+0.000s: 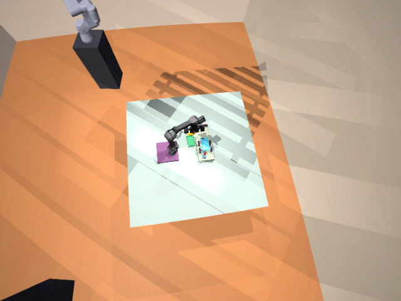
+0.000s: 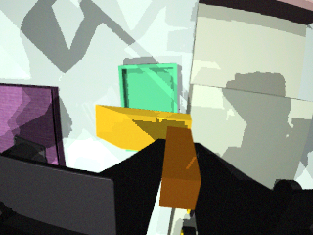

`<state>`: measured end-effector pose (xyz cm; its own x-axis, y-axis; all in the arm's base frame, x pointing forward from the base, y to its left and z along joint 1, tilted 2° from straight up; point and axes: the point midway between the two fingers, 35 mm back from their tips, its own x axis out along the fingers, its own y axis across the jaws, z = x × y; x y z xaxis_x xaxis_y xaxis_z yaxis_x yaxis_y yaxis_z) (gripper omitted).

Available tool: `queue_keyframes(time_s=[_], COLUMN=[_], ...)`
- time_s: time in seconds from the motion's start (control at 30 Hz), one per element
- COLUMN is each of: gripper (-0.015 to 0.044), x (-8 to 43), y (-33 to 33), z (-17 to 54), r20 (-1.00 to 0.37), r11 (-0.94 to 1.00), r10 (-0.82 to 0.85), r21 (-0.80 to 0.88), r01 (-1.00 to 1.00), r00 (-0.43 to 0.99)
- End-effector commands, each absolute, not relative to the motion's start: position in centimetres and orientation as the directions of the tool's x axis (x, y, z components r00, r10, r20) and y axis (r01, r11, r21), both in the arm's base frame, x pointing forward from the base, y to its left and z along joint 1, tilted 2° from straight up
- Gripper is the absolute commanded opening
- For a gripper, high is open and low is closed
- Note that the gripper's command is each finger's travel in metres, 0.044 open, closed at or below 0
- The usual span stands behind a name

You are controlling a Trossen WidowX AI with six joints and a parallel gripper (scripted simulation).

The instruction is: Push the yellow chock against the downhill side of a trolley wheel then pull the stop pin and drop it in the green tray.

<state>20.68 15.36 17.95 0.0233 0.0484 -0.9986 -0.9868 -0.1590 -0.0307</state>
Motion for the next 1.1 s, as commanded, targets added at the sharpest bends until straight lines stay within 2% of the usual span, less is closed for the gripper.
queue_keyframes(time_s=[0.0,0.1,0.5,1.07], gripper=[0.0,0.0,0.0,0.0], x=[21.08,21.09,21.1,21.06], y=[16.79,16.8,16.93,17.09], z=[17.68,17.68,17.67,17.66], r20=[-0.999,-0.999,-1.0,-0.999], r11=[-0.154,-0.2,-0.582,-0.942], r10=[0.044,0.041,0.012,-0.03], r21=[-0.029,-0.03,-0.021,0.019], r01=[-0.988,-0.979,-0.813,-0.335], r00=[0.023,0.022,0.018,0.028])
